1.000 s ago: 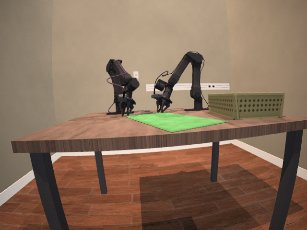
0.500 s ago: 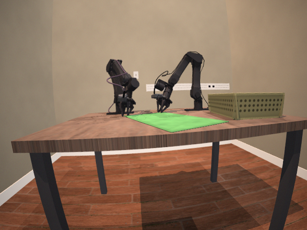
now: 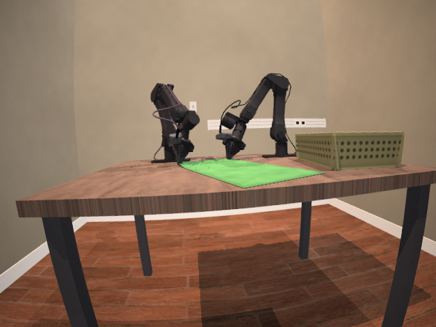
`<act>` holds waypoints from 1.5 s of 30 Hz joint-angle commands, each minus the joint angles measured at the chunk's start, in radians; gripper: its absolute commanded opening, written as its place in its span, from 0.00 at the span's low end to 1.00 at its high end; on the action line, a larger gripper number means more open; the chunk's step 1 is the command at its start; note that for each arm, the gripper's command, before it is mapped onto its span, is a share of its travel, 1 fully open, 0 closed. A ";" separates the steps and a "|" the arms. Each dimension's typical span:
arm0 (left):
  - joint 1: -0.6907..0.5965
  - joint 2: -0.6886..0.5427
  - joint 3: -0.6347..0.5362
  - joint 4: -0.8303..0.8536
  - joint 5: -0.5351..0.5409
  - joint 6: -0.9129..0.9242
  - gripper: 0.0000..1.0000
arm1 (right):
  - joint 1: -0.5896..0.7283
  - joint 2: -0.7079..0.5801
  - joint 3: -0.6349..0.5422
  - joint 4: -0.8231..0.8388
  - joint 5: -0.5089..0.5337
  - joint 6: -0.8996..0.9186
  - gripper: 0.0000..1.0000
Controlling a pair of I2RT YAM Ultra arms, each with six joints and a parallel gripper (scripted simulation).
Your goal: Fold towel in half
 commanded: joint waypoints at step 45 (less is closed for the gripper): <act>0.648 -0.386 0.021 -0.182 0.936 0.671 0.00 | 0.121 -0.211 0.289 -0.250 0.167 0.338 0.00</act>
